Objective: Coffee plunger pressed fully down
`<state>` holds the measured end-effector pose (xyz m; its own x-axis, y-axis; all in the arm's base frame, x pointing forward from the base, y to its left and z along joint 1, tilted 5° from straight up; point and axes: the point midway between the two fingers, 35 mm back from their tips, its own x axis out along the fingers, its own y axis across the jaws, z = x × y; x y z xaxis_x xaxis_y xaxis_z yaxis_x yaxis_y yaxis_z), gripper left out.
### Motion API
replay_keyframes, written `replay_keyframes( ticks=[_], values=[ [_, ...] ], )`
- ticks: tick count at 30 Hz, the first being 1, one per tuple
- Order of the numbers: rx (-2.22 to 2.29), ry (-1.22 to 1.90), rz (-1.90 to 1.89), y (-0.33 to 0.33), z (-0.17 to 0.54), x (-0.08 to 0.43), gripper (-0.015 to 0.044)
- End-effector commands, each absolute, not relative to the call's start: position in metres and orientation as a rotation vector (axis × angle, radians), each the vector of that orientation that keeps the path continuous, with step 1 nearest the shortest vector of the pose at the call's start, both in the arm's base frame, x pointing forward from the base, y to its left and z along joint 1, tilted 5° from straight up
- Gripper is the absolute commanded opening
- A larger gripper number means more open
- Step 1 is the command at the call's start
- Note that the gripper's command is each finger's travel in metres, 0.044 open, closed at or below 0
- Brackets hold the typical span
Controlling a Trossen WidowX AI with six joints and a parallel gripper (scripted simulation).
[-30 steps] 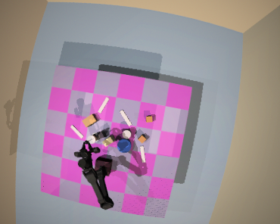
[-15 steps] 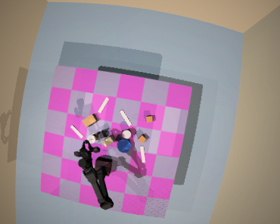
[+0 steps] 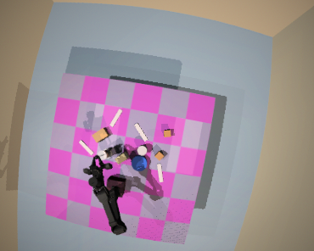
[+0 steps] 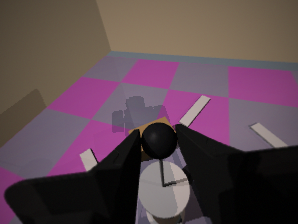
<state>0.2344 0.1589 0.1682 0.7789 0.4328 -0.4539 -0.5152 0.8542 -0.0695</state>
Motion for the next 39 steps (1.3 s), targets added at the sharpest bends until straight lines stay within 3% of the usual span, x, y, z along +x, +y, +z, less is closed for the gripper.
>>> replay_keyframes(
  ticks=[1, 39],
  values=[
    [-0.221, 0.508, 0.516, 0.156, 0.138, 0.231, 0.012],
    [-0.221, 0.506, 0.516, 0.162, 0.083, 0.252, 0.012]
  ],
)
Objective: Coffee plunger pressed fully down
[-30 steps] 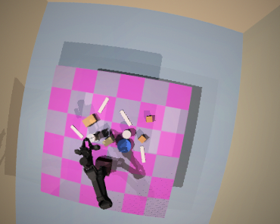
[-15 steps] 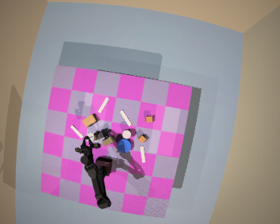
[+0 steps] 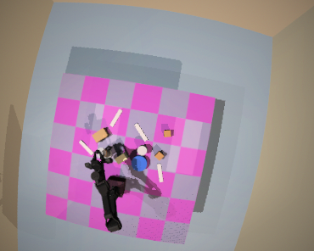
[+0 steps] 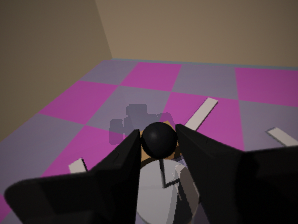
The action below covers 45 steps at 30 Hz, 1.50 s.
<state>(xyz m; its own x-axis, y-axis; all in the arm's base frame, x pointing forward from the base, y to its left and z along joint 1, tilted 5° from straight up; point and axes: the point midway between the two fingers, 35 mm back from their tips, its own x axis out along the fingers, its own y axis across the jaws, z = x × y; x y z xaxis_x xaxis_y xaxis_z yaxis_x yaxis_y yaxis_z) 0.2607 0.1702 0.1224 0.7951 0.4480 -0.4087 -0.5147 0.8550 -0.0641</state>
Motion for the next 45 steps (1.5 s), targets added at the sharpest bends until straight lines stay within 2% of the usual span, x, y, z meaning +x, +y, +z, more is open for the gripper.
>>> replay_keyframes(
  ticks=[1, 45],
  values=[
    [-0.221, 0.506, 0.516, 0.162, 0.083, 0.253, 0.012],
    [-0.221, 0.504, 0.516, 0.174, 0.086, 0.272, 0.012]
  ],
)
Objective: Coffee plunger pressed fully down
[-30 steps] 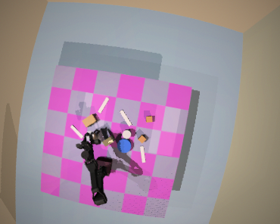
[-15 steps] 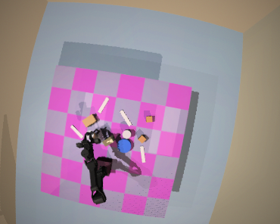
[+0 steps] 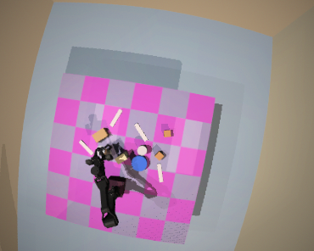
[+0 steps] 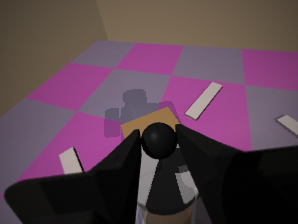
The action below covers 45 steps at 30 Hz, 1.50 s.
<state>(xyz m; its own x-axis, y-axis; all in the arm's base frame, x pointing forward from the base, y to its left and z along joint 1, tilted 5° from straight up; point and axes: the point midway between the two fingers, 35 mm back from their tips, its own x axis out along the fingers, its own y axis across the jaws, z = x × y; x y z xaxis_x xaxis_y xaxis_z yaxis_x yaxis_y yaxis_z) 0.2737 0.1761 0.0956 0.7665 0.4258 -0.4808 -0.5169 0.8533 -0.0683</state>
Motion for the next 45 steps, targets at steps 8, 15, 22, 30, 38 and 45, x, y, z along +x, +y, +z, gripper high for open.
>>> replay_keyframes(
  ticks=[8, 15, 22, 30, 38, 45],
  values=[
    [-0.221, 0.504, 0.516, 0.1754, 0.0858, 0.2739, 0.012],
    [-0.22, 0.503, 0.516, 0.1762, 0.0859, 0.275, 0.012],
    [-0.22, 0.503, 0.516, 0.1771, 0.0861, 0.2764, 0.012],
    [-0.209, 0.487, 0.514, 0.1784, 0.0913, 0.2777, 0.012],
    [-0.209, 0.487, 0.514, 0.1784, 0.0913, 0.2777, 0.012],
    [-0.209, 0.487, 0.514, 0.1784, 0.0913, 0.2777, 0.0304]
  ],
)
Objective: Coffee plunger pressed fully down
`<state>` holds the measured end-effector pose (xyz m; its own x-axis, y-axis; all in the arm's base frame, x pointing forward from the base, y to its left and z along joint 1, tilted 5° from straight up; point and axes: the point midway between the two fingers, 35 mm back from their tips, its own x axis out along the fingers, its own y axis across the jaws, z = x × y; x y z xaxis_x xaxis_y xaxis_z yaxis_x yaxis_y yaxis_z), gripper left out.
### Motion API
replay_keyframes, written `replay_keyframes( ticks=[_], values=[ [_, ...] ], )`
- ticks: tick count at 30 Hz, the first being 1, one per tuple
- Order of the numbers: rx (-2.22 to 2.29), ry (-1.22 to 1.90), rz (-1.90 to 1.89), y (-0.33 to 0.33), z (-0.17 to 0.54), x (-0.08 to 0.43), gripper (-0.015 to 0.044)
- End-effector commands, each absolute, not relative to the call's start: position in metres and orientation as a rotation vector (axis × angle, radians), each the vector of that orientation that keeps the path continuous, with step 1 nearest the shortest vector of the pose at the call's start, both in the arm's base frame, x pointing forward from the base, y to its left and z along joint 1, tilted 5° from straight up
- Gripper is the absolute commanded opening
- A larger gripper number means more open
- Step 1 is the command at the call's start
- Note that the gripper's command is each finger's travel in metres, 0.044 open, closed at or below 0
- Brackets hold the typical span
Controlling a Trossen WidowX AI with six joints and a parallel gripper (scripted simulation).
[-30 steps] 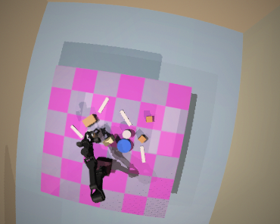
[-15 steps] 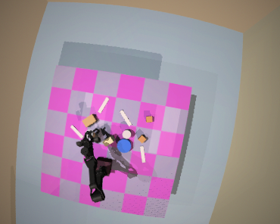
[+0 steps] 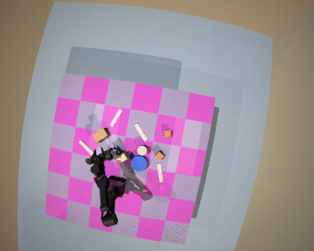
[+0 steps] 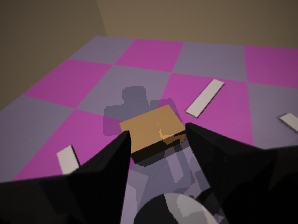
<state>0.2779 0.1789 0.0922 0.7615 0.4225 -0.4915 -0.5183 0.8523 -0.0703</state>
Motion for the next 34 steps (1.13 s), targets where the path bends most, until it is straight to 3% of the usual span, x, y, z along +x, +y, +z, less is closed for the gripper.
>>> replay_keyframes(
  ticks=[1, 6, 19, 34],
  values=[
    [-0.209, 0.487, 0.514, 0.178, 0.091, 0.278, 0.033],
    [-0.209, 0.487, 0.514, 0.178, 0.091, 0.278, 0.044],
    [-0.208, 0.435, 0.544, 0.186, 0.116, 0.274, 0.044],
    [-0.222, 0.509, 0.52, 0.151, 0.171, 0.219, 0.044]
  ],
)
